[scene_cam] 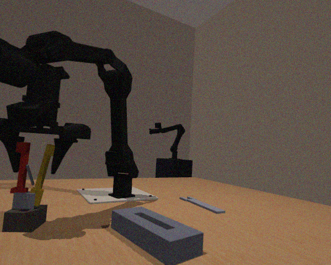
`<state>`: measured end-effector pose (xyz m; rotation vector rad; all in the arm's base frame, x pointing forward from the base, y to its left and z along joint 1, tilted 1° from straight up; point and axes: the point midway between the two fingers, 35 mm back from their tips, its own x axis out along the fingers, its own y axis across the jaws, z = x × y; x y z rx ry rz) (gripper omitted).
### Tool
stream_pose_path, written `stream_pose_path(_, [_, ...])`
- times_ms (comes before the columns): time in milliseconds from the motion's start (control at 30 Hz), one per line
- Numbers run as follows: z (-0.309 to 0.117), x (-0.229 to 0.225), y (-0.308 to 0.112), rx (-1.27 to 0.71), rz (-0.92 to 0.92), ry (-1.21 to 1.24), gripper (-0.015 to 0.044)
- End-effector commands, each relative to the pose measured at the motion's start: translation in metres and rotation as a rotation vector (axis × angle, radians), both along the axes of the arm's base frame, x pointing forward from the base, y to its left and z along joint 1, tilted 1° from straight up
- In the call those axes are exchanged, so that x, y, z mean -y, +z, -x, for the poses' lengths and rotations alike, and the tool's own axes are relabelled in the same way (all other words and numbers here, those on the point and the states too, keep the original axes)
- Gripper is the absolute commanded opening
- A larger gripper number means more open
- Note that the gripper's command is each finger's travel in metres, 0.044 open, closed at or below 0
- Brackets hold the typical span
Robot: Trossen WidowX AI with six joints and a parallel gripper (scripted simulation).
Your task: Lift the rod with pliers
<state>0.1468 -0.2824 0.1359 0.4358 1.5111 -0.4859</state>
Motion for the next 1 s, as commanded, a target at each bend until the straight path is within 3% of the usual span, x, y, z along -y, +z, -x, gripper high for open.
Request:
stream_pose_path(0, [0.0,-0.001,-0.001,0.002,-0.005,-0.003,0.0316])
stream_pose_path(967, [0.001,0.001,0.033,0.009,-0.012,0.0,0.0316])
